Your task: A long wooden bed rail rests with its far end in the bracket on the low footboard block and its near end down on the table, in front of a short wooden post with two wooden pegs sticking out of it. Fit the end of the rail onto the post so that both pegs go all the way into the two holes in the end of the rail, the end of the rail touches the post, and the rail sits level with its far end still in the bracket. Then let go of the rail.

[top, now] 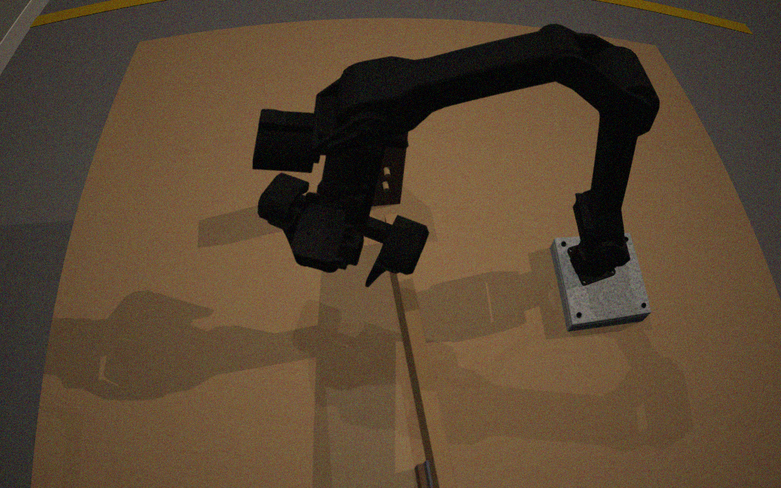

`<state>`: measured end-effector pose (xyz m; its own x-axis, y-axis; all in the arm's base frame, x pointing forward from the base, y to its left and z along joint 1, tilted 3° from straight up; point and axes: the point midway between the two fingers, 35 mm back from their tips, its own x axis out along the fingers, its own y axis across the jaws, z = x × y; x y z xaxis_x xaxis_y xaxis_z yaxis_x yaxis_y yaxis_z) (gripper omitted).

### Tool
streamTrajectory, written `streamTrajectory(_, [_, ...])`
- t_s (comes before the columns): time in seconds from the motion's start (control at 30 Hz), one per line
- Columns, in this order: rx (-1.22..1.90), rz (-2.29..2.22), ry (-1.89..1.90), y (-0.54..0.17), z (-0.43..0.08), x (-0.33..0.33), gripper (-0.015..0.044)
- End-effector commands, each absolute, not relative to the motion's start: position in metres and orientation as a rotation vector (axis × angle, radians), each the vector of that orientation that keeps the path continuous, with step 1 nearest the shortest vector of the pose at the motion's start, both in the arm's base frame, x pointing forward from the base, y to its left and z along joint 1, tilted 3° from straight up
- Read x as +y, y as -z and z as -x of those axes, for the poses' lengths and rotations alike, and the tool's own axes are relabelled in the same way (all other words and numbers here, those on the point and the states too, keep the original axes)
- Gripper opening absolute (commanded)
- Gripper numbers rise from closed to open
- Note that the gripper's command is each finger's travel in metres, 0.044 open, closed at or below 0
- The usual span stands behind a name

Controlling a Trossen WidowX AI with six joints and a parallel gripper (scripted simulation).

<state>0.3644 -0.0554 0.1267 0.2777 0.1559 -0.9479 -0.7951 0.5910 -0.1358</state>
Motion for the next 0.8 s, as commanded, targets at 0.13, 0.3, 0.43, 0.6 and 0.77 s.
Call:
streamTrajectory(0.13, [1.2, 1.15, -1.058, -0.118, -0.287, -0.045, 0.044])
streamTrajectory(0.3, [1.2, 1.15, -1.059, -0.118, -0.283, -0.044, 0.044])
streamTrajectory(0.43, [1.2, 1.15, -1.059, -0.116, -0.284, -0.044, 0.044])
streamTrajectory(0.6, [1.2, 1.15, -1.059, -0.107, -0.285, -0.044, 0.044])
streamTrajectory(0.77, [1.2, 1.15, -1.059, -0.099, -0.287, -0.044, 0.044])
